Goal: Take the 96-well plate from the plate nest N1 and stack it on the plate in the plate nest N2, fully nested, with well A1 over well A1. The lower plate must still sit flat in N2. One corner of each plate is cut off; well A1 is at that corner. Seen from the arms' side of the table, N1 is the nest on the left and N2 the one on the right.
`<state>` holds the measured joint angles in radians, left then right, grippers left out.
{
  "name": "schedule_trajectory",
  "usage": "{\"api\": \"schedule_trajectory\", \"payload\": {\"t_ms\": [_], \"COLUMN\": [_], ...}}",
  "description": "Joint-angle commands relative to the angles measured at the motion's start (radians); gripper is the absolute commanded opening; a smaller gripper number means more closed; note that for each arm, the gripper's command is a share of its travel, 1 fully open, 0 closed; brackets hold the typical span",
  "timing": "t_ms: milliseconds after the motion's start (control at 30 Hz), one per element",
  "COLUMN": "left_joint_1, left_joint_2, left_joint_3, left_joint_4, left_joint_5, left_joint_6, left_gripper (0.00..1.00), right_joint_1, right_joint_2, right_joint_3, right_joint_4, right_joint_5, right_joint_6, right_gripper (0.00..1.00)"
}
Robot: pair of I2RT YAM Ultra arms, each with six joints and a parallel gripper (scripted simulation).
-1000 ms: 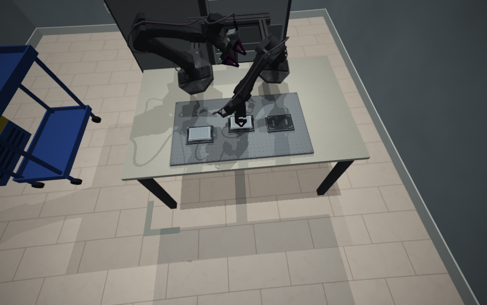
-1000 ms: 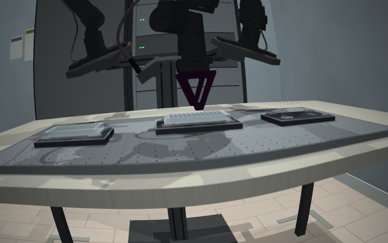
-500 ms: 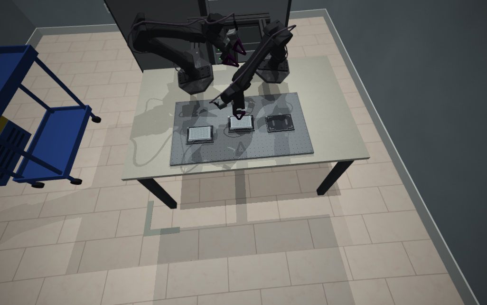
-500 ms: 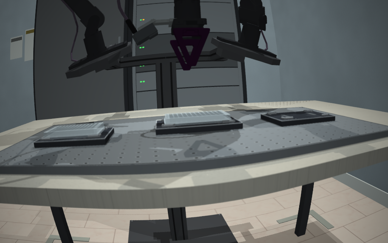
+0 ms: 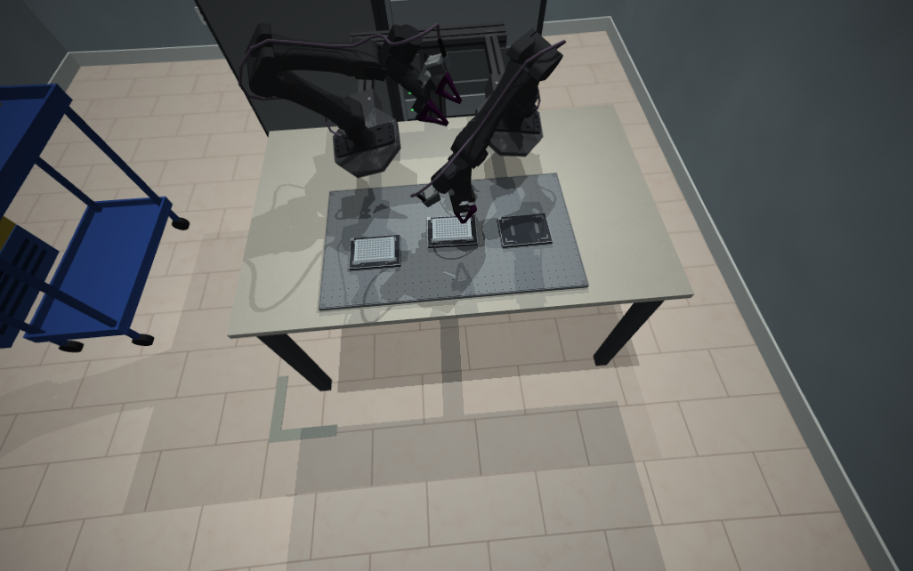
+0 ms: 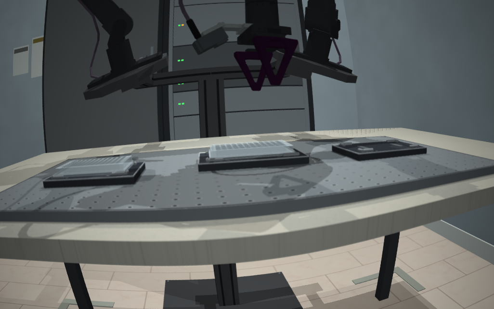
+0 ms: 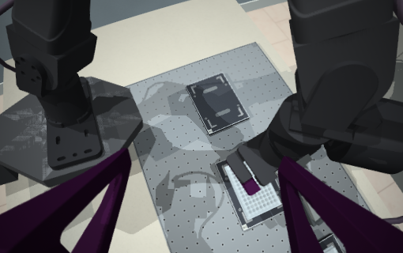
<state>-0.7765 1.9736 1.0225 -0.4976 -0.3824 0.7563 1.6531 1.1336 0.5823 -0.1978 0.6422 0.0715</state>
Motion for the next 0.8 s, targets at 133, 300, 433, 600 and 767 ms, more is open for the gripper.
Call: {"api": "schedule_trajectory", "payload": {"t_ms": [133,300,433,600,767], "left_joint_1": [0.118,0.284,0.414,0.581,0.695], "left_joint_2": [-0.221,-0.424,-0.547,-0.657,-0.702], "left_joint_3": [-0.171,-0.343,-0.432,-0.503,-0.532], "left_joint_4": [0.186,0.338,0.419,0.508,0.573], "left_joint_5": [0.032,0.095,0.163,0.262,0.344], "left_joint_6": [-0.043,-0.053,-0.058,-0.086,-0.127], "left_gripper": [1.00,1.00,1.00,1.00,1.00], "right_joint_1": [0.004,0.004,-0.008,-0.062,-0.141], "right_joint_2": [-0.015,-0.015,-0.007,0.058,0.144], "right_joint_3": [-0.002,-0.002,-0.014,-0.030,-0.052], "right_joint_4": [0.005,0.005,0.040,0.145,0.274], "right_joint_5": [0.002,0.002,-0.012,-0.039,-0.072], "right_joint_6": [0.002,0.002,-0.008,-0.026,-0.050], "right_gripper": [1.00,1.00,1.00,1.00,1.00]}}
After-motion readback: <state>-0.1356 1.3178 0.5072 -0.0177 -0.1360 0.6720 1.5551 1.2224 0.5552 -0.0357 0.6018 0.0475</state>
